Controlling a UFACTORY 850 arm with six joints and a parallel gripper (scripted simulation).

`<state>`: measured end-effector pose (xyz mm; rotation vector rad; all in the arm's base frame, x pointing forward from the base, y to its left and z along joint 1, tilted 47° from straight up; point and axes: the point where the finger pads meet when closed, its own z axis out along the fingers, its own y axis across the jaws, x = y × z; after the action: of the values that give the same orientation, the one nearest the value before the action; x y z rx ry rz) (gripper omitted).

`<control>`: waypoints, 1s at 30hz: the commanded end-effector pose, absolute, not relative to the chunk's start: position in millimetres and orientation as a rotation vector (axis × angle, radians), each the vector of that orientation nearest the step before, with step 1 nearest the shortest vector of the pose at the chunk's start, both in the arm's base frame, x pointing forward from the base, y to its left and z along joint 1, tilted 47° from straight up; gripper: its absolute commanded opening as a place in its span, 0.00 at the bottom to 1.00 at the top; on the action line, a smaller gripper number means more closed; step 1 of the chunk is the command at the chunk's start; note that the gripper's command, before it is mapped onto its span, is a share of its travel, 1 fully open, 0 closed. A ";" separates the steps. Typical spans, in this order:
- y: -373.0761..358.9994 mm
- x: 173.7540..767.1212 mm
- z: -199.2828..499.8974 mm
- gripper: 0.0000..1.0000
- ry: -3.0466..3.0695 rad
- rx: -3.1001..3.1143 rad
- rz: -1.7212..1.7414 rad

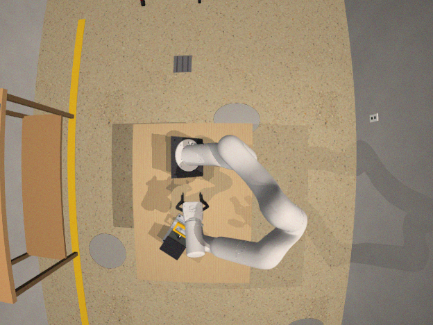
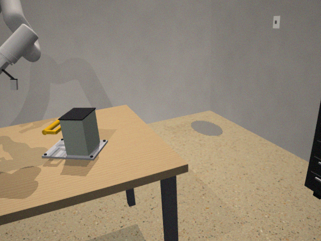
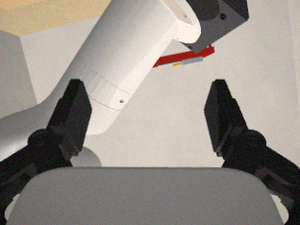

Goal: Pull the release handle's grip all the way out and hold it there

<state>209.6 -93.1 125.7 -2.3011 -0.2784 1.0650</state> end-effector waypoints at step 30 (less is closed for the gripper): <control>-72.8 250.2 102.2 1.00 0.227 -2.356 1.048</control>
<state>233.2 -81.2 112.1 -2.3424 0.0175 1.0542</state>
